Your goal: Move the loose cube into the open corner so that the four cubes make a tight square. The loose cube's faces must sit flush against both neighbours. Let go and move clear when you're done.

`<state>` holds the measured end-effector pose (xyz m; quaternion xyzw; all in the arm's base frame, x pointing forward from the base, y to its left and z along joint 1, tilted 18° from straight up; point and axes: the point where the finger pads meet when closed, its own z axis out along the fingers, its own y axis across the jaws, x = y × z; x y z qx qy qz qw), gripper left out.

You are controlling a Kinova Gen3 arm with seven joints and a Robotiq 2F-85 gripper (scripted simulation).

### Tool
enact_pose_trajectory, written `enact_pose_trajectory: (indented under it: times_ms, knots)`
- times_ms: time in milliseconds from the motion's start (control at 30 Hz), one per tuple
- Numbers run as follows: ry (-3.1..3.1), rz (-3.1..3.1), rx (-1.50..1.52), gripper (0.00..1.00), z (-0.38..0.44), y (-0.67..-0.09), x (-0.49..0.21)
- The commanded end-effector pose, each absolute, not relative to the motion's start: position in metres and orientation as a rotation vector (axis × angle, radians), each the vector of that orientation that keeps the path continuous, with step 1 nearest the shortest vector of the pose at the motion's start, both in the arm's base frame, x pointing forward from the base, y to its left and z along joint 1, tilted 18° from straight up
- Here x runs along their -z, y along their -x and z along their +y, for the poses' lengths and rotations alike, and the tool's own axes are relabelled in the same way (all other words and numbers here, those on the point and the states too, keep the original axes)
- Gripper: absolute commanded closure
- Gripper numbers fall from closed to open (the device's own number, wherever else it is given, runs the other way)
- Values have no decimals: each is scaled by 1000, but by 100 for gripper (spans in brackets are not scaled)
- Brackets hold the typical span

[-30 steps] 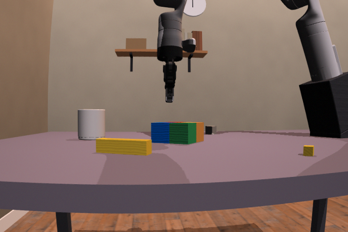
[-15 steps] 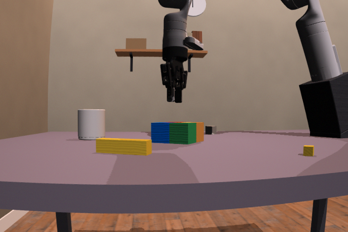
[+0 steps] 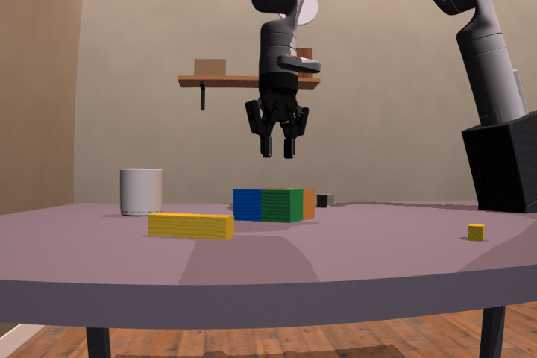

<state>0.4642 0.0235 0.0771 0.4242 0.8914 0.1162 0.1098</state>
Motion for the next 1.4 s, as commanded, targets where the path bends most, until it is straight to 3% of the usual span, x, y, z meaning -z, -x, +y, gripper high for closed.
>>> enact_pose_trajectory:
  times_ms: [0, 1367]
  knots:
    - [-1427, 2542, -367, 46, 26, -460, -77]
    - [-2453, 1766, -465, 46, 24, -433, -74]
